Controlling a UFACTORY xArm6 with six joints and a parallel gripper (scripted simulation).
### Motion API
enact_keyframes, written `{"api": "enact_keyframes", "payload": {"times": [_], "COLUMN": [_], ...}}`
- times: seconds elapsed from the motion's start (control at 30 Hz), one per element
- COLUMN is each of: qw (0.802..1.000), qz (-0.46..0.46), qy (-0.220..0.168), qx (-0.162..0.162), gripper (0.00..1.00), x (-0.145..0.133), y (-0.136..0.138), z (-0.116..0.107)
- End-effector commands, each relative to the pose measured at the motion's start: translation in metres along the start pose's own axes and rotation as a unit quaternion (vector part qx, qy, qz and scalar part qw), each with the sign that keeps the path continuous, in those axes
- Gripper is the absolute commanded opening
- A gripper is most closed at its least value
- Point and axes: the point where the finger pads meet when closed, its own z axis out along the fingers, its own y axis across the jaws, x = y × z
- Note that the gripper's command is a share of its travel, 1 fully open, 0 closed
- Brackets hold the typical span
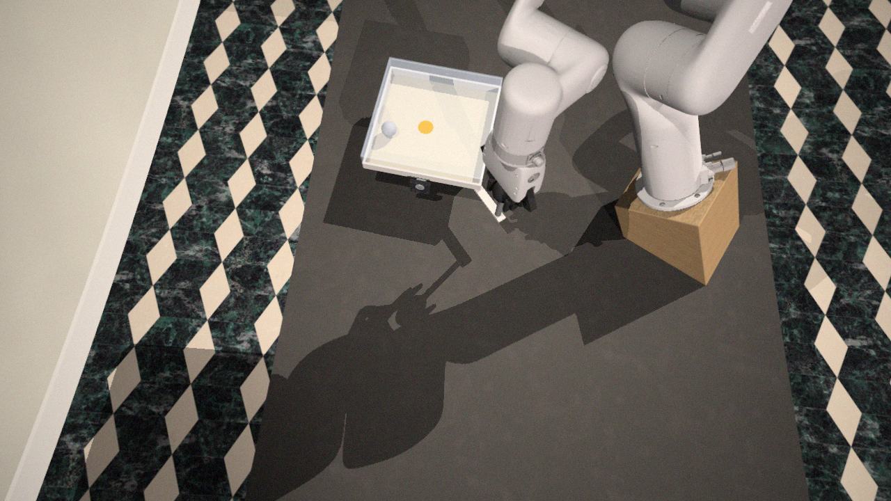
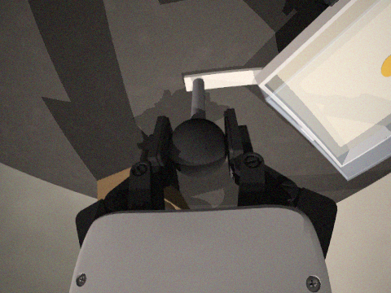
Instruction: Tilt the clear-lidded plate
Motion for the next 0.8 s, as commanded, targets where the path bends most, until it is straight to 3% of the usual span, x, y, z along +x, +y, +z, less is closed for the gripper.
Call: {"api": "enact_keyframes", "payload": {"times": [0.0,0.77], "qw": [1.000,1.000], "qz": [0.000,0.000], "qy": [-0.002,-0.002], "qx": [0.000,0.000], "gripper": [0.00,0.00], "x": [0.0003,-0.0014], "y": [-0.0007,-0.0006], "z": [0.0019,0.0018]}}
